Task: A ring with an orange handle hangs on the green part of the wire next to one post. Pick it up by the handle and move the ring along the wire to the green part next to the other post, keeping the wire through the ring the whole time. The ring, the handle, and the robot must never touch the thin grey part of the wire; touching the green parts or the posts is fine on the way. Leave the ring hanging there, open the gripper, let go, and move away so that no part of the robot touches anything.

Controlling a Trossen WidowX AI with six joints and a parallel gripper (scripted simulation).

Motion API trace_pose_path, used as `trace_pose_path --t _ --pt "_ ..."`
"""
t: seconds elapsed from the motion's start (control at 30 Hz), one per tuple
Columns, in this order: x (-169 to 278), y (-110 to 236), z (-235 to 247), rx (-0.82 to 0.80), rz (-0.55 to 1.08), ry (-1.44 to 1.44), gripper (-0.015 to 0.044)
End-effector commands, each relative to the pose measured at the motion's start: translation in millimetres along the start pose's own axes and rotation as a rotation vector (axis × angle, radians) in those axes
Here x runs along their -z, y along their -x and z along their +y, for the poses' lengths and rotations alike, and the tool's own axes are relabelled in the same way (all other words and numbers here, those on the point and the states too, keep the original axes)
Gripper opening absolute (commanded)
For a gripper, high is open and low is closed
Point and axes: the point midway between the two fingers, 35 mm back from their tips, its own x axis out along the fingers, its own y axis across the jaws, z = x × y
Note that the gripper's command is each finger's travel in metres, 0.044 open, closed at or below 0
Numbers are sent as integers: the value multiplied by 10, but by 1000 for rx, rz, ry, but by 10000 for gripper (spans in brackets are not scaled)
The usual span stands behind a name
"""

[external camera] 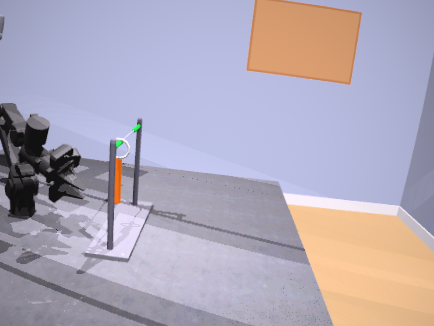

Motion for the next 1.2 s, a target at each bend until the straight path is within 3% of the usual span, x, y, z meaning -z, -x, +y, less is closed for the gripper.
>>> trace_pose_path --t 0.0,0.37,0.67,1.17 --pt "55 -60 187 -10 -92 -272 160" --pt "94 -5 679 -103 -334 -944 160" --pt "82 -15 668 -106 -337 -957 160" --pt "-280 -244 251 -92 -383 -1038 160"
